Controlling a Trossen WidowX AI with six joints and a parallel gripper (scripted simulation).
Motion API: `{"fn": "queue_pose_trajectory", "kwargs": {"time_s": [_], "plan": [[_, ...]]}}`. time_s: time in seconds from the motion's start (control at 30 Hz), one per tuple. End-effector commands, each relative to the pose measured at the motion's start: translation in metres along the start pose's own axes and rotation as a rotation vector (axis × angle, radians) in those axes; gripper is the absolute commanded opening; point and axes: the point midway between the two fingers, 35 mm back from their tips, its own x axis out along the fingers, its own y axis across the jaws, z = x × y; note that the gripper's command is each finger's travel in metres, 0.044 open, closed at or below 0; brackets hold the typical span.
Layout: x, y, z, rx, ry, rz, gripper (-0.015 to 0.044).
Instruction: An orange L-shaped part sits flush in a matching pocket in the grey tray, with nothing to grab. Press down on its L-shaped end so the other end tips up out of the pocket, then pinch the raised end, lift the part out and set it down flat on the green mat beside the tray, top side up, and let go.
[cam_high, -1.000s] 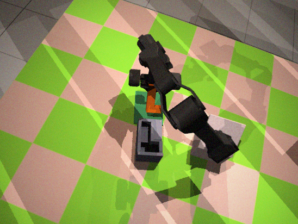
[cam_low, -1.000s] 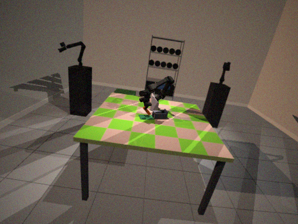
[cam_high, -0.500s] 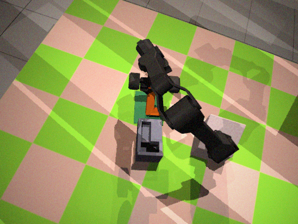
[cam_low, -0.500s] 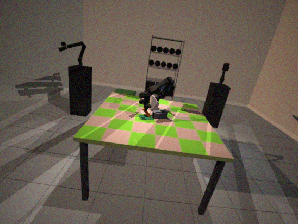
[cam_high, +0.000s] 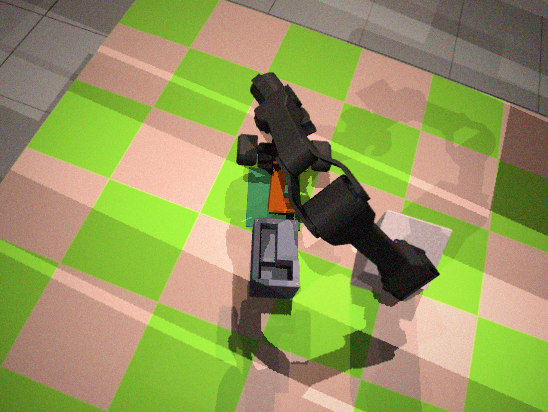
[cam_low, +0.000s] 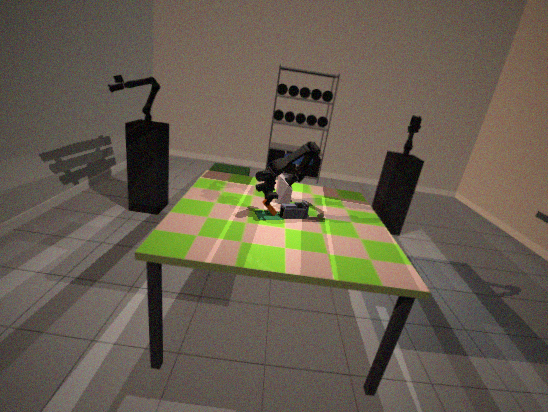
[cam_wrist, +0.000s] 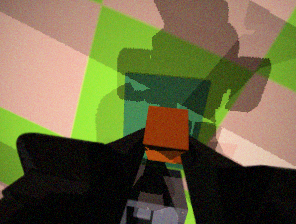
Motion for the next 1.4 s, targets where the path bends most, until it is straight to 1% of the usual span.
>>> {"fn": "queue_pose_trajectory", "kwargs": {"time_s": [0.0,0.27,0.37,0.43,0.5,0.53,1.37], "plan": [[0.000,0.000,0.000,0.000,0.000,0.000,0.0053],[-0.003,0.000,0.000,0.000,0.000,0.000,0.0263],[-0.028,0.002,0.002,0.003,-0.001,0.000,0.0341],[-0.056,0.002,0.003,0.005,-0.001,0.001,0.0394],[-0.083,0.000,0.001,0.006,0.001,0.002,0.0400],[-0.086,0.000,0.000,0.007,0.001,0.002,0.0400],[-0.084,0.002,0.004,0.012,-0.013,0.021,0.0400]]}}
